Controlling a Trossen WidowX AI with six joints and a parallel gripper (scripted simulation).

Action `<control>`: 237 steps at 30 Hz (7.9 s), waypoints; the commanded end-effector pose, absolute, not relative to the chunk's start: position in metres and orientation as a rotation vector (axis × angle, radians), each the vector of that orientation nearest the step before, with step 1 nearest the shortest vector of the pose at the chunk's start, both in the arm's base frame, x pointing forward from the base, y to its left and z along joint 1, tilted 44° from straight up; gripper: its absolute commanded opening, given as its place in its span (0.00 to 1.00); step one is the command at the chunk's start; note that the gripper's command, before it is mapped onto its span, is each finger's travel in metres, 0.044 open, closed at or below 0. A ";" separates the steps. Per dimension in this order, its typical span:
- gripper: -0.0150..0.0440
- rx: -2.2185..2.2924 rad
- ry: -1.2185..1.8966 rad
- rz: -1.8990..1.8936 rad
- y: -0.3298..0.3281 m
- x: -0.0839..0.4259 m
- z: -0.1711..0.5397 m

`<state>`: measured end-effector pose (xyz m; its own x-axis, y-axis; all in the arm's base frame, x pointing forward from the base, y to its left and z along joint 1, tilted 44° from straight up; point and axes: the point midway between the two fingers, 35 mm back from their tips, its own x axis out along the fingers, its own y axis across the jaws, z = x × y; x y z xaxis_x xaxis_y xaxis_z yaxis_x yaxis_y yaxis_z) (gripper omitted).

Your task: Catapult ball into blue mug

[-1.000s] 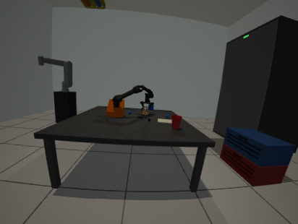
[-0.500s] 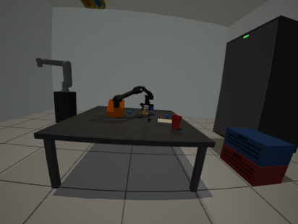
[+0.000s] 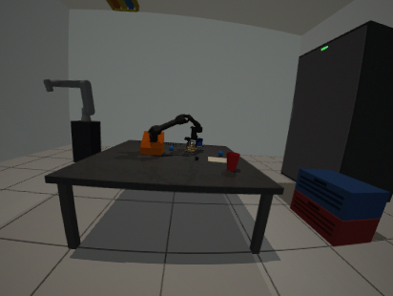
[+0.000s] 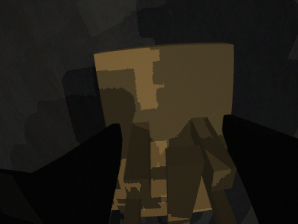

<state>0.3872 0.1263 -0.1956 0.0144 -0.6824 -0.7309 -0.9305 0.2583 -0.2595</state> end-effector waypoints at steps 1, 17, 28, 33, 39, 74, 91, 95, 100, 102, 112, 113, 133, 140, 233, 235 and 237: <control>0.56 -1.488 1.732 0.391 0.126 0.387 -0.195; 0.25 -1.487 1.732 0.396 0.161 0.386 -0.159; 0.25 -1.493 1.733 0.398 0.152 0.387 -0.170; 0.25 -1.494 1.733 0.398 0.146 0.387 -0.176; 0.25 -1.496 1.734 0.398 0.139 0.388 -0.183; 1.00 -1.460 1.718 0.379 0.158 0.392 -0.164; 1.00 -1.493 1.682 0.334 0.190 0.387 -0.132; 1.00 -1.615 1.617 0.244 0.202 0.382 -0.120; 1.00 -1.760 1.504 0.137 0.221 0.376 -0.103; 0.96 -1.703 1.547 0.178 0.214 0.379 -0.107; 0.76 -1.383 1.581 0.001 0.132 0.428 -0.049; 0.76 -1.351 1.582 -0.020 0.123 0.431 -0.043; 0.76 -0.751 1.514 -0.472 -0.082 0.425 0.071; 0.76 -0.585 1.461 -0.629 -0.141 0.392 0.099; 0.25 -0.851 1.647 -0.408 -0.034 0.406 0.083; 0.25 -0.896 1.673 -0.374 -0.025 0.406 0.072; 0.25 -0.941 1.699 -0.340 -0.016 0.405 0.062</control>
<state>0.4059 -0.0289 0.0762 -0.0612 -0.7216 -0.6895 -0.3376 0.6651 -0.6661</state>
